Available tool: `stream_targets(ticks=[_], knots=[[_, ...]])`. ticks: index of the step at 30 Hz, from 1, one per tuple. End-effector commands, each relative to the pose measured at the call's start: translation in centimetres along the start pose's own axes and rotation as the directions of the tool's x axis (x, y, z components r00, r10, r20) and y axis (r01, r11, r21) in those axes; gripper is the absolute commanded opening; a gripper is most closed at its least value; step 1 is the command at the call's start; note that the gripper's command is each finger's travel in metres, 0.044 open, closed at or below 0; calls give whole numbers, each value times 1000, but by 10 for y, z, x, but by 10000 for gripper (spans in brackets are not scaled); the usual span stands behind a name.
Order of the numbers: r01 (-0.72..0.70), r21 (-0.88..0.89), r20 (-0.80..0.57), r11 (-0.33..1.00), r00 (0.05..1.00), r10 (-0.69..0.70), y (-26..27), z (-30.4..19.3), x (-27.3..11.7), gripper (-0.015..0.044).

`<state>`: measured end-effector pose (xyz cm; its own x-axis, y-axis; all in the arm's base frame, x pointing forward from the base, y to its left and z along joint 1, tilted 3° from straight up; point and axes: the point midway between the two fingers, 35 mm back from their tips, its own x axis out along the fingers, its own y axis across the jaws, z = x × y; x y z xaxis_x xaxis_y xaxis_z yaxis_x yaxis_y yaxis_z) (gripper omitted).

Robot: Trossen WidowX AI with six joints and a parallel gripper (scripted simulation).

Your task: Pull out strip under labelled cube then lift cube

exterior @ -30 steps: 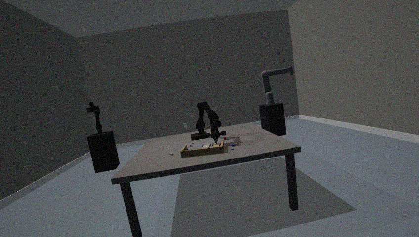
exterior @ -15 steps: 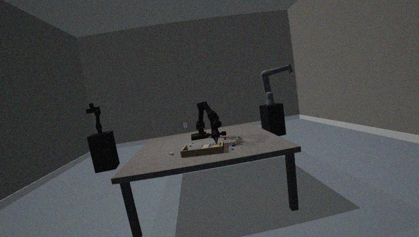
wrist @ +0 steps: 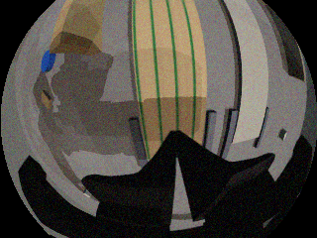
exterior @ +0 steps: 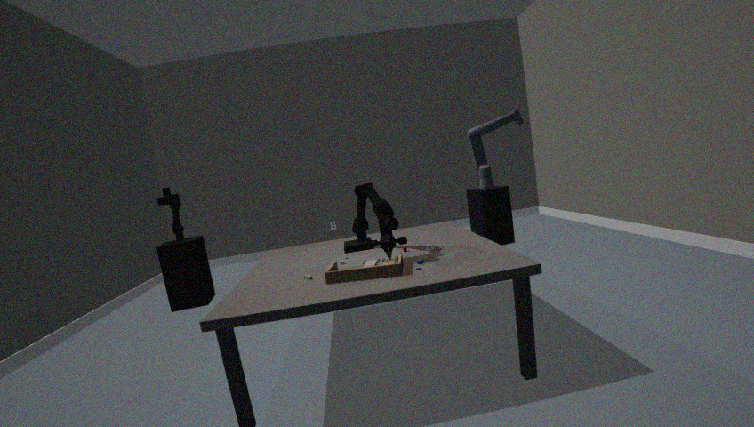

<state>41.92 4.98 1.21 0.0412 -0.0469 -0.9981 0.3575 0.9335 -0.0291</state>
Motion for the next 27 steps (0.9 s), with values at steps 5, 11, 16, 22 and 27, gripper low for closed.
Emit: stream_targets(ticks=[5, 11, 16, 22, 27], knots=[[-4, -1, -3, 1000, 1000, 4, 0, -1, 2, 0], [-4, -1, -3, 1000, 1000, 4, 0, -1, 3, 0], [-4, -1, -3, 1000, 1000, 4, 0, -1, 3, 0], [-4, -1, -3, 1000, 1000, 4, 0, -1, 4, 0], [-4, -1, -3, 1000, 1000, 4, 0, -1, 4, 0]])
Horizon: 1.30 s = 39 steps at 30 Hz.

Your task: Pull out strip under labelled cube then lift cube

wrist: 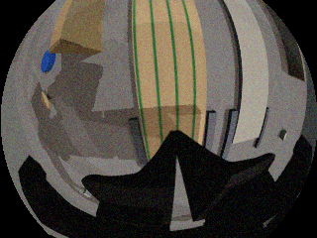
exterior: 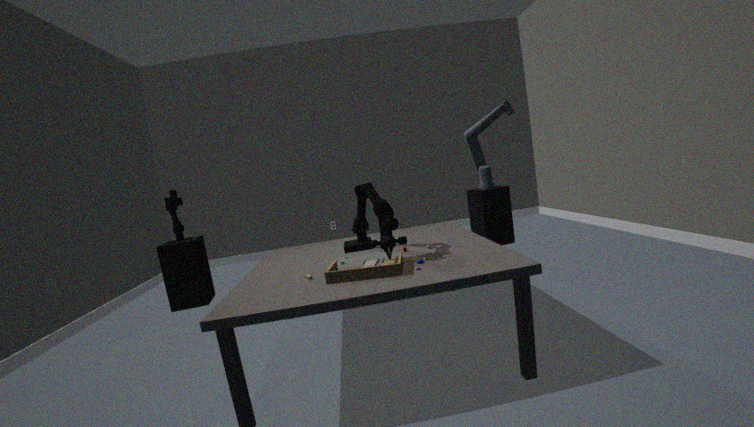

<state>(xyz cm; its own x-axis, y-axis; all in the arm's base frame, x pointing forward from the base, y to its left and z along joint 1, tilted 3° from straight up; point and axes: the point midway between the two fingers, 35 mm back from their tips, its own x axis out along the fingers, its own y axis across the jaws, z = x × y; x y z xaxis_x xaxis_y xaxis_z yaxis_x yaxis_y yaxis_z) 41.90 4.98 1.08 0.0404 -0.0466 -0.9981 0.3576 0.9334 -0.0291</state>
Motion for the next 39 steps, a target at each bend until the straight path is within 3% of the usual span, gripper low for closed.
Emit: stream_targets(ticks=[1, 39], knots=[[-4, -1, -3, 1000, 1000, 4, 0, -1, 3, 0], [-4, -1, -6, 1000, 1000, 4, -1, -44, 6, 0]])
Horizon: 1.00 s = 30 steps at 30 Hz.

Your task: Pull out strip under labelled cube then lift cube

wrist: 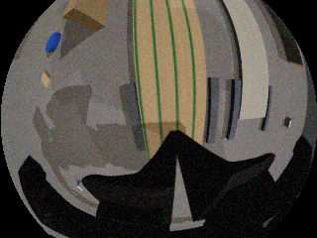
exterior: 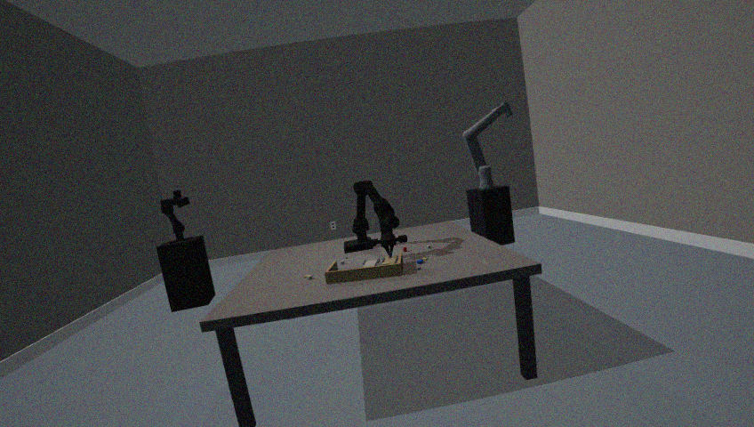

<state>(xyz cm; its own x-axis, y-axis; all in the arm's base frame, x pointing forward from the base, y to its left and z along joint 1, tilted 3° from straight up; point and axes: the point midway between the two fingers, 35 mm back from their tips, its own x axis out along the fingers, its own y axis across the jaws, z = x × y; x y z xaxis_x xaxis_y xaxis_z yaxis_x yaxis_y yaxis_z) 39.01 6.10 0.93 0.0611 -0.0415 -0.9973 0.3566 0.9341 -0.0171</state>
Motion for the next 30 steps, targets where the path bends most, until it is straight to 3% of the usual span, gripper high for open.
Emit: stream_targets(ticks=[1, 30], knots=[[8, -1, -23, 1000, 1000, -8, -2, -14, 6, 0], [8, -1, -26, 1000, 1000, -8, -3, -57, 6, 0]])
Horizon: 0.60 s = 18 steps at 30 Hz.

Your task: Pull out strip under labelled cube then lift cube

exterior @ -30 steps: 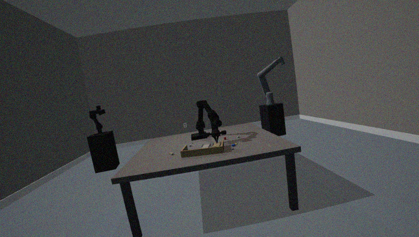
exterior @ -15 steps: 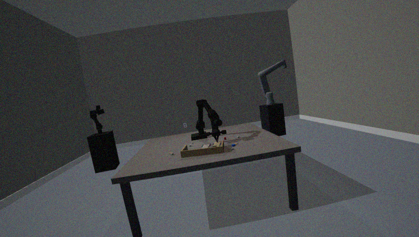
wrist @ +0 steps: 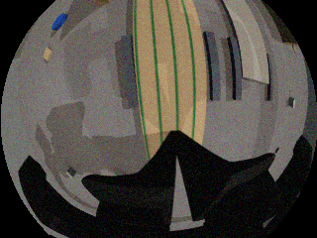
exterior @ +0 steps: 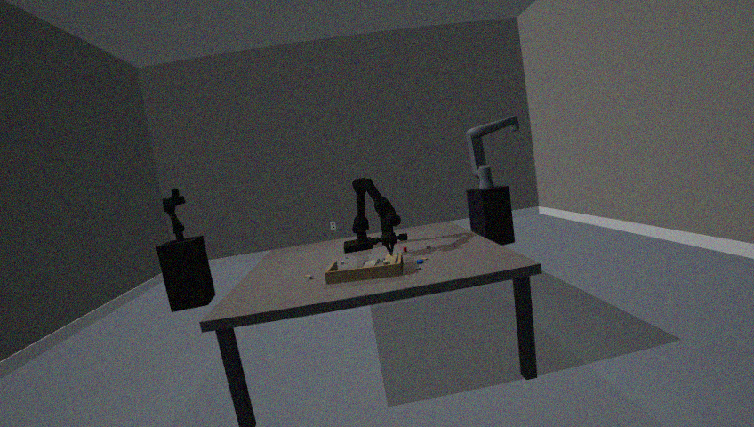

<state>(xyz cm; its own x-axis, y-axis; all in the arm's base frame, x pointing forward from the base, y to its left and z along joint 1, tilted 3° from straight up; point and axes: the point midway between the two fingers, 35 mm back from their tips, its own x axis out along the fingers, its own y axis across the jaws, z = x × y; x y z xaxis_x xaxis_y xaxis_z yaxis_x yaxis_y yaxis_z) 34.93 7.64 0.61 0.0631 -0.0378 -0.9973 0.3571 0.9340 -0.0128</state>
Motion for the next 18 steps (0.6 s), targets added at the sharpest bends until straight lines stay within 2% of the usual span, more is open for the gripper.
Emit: stream_targets(ticks=[1, 18], knots=[[13, -2, -27, 1000, 1000, -13, -3, -15, 6, 0], [13, -2, -29, 1000, 1000, -13, -4, -38, 6, 0]])
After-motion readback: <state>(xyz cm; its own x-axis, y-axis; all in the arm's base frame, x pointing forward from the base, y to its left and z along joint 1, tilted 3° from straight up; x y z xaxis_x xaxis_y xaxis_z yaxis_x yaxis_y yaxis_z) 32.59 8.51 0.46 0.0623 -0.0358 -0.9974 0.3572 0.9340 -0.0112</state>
